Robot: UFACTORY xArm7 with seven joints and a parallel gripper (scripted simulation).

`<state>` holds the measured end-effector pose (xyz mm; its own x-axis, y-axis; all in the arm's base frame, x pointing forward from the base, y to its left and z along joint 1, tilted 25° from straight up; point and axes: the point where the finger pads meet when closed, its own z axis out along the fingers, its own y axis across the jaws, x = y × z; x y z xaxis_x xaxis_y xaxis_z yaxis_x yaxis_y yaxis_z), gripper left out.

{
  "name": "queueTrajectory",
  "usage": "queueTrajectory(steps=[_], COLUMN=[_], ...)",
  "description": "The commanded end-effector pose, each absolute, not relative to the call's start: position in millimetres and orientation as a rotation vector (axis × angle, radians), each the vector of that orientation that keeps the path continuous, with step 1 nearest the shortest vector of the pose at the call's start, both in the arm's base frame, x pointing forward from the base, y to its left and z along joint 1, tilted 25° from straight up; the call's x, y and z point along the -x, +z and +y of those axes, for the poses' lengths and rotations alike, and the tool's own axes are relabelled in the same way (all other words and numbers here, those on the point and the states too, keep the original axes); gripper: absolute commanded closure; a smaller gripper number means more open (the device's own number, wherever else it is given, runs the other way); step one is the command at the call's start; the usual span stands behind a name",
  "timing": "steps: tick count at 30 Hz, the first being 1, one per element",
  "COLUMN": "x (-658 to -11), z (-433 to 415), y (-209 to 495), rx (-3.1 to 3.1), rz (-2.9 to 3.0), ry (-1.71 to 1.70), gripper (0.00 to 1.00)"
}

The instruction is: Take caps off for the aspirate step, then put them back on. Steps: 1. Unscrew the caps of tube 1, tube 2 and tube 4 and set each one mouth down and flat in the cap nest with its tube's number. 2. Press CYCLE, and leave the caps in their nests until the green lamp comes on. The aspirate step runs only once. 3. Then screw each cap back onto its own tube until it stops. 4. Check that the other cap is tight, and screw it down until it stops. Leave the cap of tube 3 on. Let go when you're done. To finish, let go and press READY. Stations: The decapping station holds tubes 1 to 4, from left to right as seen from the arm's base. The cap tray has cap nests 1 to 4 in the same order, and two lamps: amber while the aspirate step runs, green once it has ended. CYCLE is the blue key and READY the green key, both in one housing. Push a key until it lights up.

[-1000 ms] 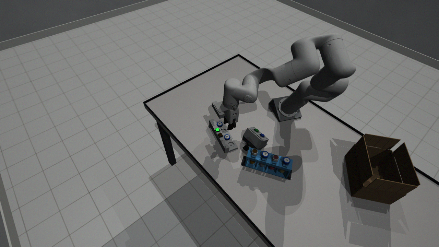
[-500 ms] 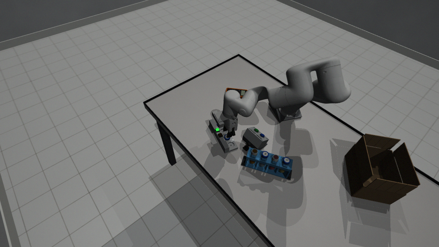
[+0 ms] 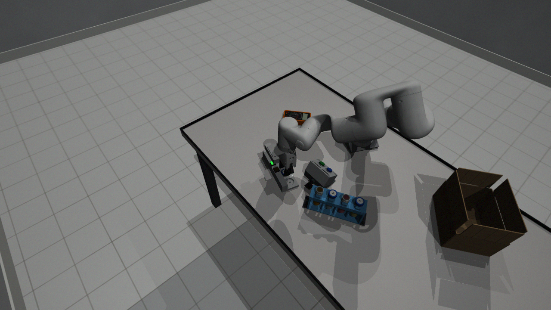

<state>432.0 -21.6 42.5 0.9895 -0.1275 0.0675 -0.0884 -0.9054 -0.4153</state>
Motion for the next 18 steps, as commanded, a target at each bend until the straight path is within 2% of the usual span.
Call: queueTrajectory(steps=[1, 18], x=[-433.1, -433.4], z=[-22.2, -19.1], y=[42.0, 35.1], rx=[2.710, 2.710], rz=[0.156, 0.156], ry=[-0.134, -0.134], gripper=[0.54, 0.54])
